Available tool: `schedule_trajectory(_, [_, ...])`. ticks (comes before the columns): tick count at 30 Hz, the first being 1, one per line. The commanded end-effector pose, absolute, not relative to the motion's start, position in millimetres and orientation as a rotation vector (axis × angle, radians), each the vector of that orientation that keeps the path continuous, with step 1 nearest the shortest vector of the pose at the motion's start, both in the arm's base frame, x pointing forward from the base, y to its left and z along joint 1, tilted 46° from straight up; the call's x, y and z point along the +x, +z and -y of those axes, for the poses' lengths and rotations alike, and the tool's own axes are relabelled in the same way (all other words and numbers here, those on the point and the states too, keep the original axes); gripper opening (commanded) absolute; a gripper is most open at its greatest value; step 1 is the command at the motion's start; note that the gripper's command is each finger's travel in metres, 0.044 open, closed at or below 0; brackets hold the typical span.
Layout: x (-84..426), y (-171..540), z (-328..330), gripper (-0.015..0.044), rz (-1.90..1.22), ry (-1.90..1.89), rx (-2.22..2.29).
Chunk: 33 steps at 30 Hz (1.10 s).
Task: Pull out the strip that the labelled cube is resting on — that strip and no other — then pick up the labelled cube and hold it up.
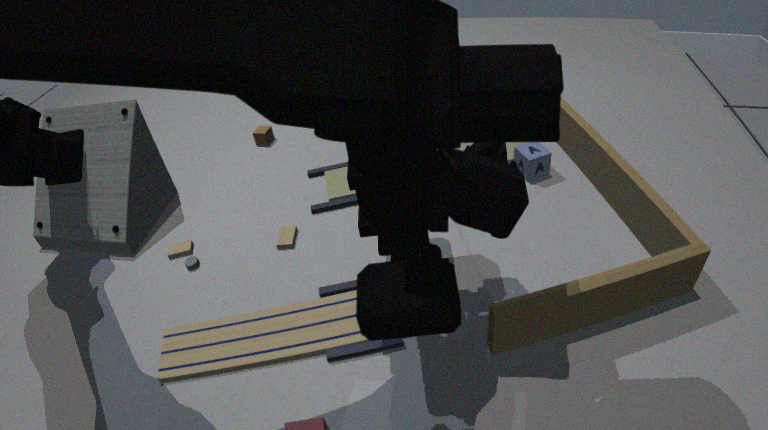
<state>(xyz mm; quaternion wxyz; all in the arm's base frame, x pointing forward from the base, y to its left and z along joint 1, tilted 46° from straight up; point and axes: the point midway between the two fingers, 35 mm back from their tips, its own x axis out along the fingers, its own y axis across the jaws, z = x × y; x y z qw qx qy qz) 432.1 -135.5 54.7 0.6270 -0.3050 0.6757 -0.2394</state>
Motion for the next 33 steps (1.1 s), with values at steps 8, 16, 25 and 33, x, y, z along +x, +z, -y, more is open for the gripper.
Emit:
schedule_trajectory(8, [432,55,135,0.0072,-1.549,-0.549,-0.699])
schedule_trajectory(16, [418,61,117,0.0,-1.545,-0.528,-0.706])
schedule_trajectory(25, [382,70,94,0.0,-1.555,-0.542,-0.706])
schedule_trajectory(33, [372,70,89,0.0,-1.557,-0.545,-0.706])
